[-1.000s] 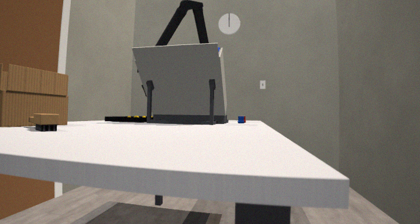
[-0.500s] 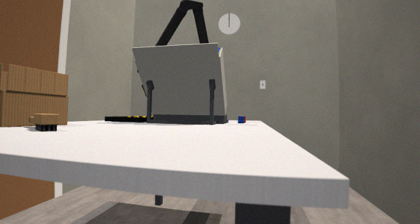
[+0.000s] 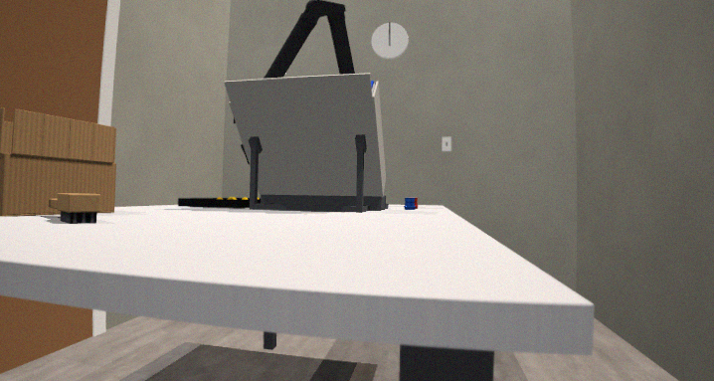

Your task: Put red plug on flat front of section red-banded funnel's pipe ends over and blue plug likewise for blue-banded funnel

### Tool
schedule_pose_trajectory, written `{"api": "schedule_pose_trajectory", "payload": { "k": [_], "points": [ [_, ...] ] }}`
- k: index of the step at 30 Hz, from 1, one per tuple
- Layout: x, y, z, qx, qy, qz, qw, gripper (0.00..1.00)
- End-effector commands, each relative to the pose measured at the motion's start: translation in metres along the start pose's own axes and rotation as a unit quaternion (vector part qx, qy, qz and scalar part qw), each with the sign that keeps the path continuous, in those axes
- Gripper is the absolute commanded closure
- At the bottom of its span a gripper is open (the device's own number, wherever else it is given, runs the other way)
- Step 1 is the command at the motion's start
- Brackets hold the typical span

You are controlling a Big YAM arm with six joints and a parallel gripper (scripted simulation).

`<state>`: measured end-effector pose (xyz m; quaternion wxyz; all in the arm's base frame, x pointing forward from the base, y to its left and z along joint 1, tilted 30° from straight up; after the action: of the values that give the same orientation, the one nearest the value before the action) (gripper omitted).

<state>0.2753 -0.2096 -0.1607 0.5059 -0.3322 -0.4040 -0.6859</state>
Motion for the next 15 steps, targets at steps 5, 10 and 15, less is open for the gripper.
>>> {"api": "schedule_pose_trajectory", "payload": {
  "k": [5, 10, 15],
  "points": [
    [-0.0026, 0.0001, -0.0137, 0.001, -0.003, -0.005, 1.000, 0.20],
    [-0.0034, -0.0004, -0.0154, 0.001, -0.003, -0.005, 1.000, 0.20],
    [-0.0038, -0.0005, -0.0163, 0.002, -0.003, -0.004, 1.000, 0.20]
  ]
}}
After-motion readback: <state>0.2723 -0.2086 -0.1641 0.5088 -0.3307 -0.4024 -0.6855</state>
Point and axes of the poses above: the point where the finger pads meet when closed, its own x axis back along the fingers, its own z axis across the jaws, y = z × x, the point moved 1 cm from there along x, back along the fingers, and after that the axes turned 13 degrees about -x, right-handed, at the moved point
